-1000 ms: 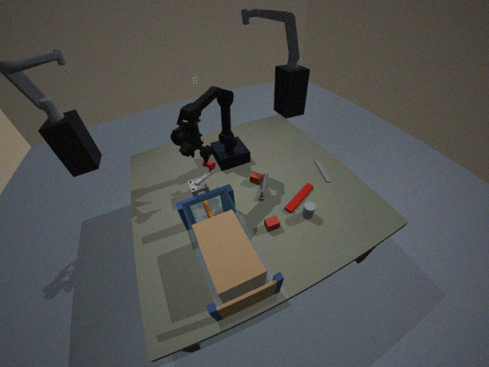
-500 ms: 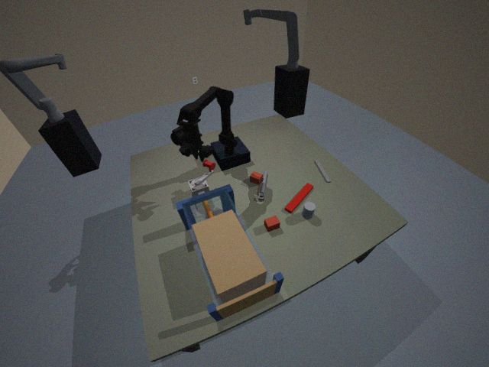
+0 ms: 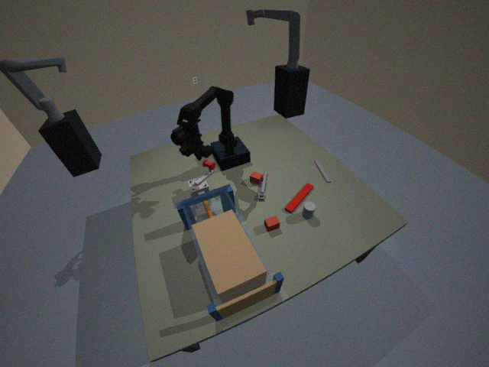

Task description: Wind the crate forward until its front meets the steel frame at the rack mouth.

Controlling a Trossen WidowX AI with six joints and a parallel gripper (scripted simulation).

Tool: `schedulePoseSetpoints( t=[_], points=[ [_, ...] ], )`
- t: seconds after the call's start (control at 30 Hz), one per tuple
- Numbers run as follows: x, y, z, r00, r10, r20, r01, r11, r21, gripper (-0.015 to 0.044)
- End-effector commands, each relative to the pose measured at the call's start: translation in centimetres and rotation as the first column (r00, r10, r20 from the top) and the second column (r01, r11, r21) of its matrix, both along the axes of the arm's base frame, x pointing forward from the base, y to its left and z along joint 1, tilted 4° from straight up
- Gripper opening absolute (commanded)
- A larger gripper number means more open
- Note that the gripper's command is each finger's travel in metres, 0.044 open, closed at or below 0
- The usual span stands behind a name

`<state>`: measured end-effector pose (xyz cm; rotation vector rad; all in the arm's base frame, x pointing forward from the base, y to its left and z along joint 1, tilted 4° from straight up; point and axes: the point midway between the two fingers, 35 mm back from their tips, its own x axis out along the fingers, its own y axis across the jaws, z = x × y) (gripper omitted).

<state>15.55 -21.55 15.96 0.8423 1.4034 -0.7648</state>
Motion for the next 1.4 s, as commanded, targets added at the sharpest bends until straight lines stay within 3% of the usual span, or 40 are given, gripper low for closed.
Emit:
schedulePoseSetpoints(
  t=[0.0, 1.2, 1.27, 1.37],
  points=[
    [0.0, 0.0, 0.0, 1.0, 0.0, 0.0, 0.0, 1.0, 0.0, 0.0],
    [0.0, 0.0, 0.0, 1.0, 0.0, 0.0, 0.0, 1.0, 0.0, 0.0],
    [-0.1, 0.2, 0.0, 0.998, -0.061, -0.002, 0.061, 0.998, 0.002, 0.0053],
    [-0.5, 1.0, -0.2, 0.947, -0.322, -0.012, 0.323, 0.947, 0.01, 0.0131]
  ],
)
